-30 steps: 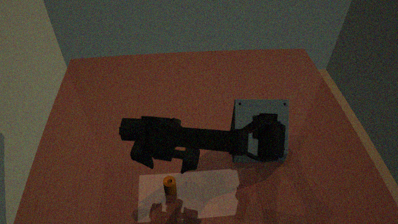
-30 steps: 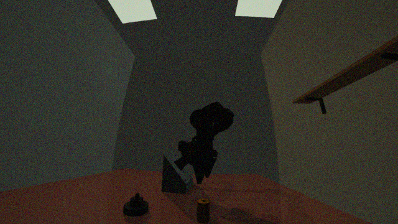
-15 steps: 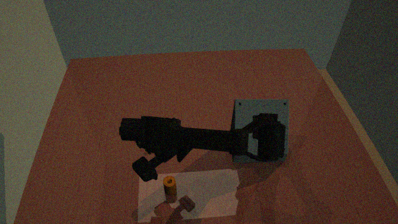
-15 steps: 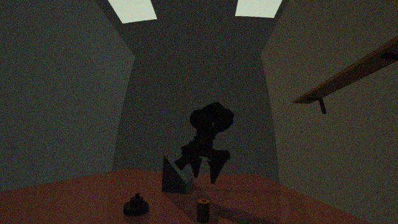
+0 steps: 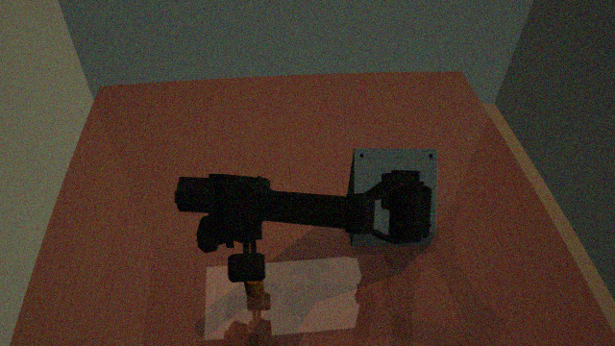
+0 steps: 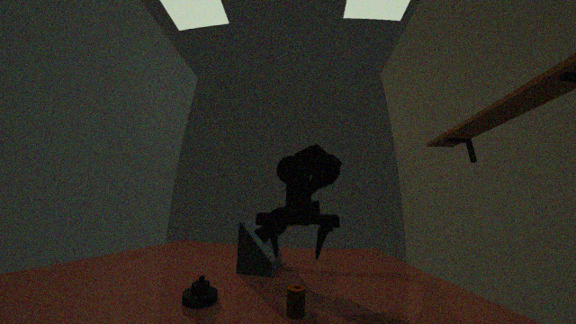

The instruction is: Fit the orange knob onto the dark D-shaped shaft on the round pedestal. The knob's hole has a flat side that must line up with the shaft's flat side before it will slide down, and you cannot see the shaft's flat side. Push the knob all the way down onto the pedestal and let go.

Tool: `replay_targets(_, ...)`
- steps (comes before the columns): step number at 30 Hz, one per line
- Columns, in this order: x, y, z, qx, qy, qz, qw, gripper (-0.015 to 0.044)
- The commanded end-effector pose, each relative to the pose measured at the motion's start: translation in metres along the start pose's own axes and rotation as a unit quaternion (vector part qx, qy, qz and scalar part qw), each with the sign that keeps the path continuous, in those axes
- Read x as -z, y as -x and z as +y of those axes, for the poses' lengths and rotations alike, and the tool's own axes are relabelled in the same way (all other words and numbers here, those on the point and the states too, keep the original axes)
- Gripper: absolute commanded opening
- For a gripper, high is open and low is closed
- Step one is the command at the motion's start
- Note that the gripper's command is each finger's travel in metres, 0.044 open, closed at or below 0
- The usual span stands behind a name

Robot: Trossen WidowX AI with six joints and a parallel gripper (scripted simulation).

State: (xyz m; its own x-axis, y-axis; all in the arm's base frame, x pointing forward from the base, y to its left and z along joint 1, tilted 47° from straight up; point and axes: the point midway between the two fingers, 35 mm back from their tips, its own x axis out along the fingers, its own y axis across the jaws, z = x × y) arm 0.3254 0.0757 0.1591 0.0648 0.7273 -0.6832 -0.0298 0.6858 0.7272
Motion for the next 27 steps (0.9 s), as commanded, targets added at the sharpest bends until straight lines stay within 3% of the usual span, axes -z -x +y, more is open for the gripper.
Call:
replay_targets(1, 0.0, 0.0, 0.001, -0.002, 0.051, -0.001, 0.999, 0.044)
replay_targets(6, 0.0, -0.003, 0.001, -0.002, 0.051, -0.001, 0.999, 0.044)
replay_targets(10, 0.0, -0.035, 0.001, -0.003, 0.051, -0.001, 0.999, 0.044)
replay_targets(27, -0.001, -0.06, 0.001, -0.003, 0.051, -0.001, 0.999, 0.044)
